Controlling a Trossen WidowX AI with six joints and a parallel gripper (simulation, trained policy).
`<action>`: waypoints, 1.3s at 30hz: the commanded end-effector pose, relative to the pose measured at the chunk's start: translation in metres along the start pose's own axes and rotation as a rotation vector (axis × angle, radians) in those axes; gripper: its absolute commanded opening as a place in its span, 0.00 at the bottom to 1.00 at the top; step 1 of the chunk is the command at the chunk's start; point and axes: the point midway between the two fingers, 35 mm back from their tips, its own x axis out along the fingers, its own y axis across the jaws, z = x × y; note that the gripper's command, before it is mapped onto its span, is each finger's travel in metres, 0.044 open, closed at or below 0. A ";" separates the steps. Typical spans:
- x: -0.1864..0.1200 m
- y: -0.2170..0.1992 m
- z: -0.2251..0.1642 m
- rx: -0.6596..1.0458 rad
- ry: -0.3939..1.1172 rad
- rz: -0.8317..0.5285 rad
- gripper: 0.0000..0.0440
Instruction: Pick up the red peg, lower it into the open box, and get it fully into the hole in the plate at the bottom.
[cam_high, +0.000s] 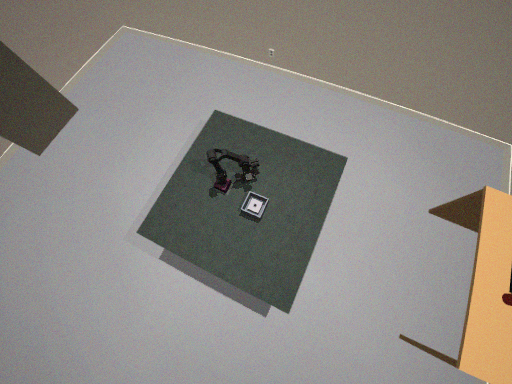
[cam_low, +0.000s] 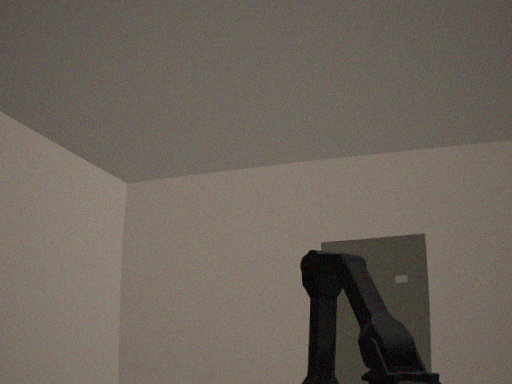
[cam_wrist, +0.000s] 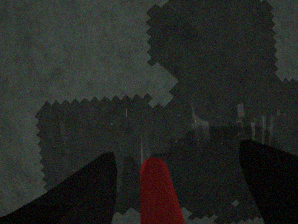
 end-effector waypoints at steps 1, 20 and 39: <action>0.001 0.000 -0.002 0.013 0.026 0.001 0.37; -0.033 0.006 0.033 -0.053 -0.050 0.020 0.00; -0.092 0.008 0.112 -0.041 -0.177 0.002 0.00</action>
